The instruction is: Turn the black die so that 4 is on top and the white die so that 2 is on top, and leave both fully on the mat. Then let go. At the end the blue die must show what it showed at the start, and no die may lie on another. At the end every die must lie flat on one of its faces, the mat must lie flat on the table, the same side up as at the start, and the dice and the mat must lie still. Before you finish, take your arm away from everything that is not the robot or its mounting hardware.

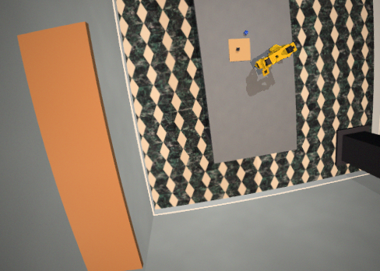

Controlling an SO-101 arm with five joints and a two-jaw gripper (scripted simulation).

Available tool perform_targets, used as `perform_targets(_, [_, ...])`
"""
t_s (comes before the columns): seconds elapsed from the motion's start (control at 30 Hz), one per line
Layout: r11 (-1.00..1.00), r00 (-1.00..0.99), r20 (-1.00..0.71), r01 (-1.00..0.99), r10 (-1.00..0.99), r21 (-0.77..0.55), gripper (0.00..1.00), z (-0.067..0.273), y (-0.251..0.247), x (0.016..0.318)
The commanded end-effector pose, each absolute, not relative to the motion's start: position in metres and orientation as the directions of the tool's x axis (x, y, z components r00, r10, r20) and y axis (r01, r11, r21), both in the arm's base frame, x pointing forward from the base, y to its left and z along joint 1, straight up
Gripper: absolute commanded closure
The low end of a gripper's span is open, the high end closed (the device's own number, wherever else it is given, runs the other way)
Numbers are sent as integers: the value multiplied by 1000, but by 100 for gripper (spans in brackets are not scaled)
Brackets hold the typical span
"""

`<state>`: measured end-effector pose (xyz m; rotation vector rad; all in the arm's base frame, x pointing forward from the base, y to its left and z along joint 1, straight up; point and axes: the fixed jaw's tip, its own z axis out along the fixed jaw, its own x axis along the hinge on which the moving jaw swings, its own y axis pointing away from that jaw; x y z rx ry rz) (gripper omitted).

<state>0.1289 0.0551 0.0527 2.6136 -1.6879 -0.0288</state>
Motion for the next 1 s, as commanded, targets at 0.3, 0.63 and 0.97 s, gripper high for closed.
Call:
perform_targets(0.3, [-432,432,0,-902,-902,-20,100,60,62,133])
perform_targets(0.63, [-536,536,0,-844,-844,-20,100,56,78,126])
perform_targets(0.97, [-644,645,0,-764,-765,-20,100,51,95,115])
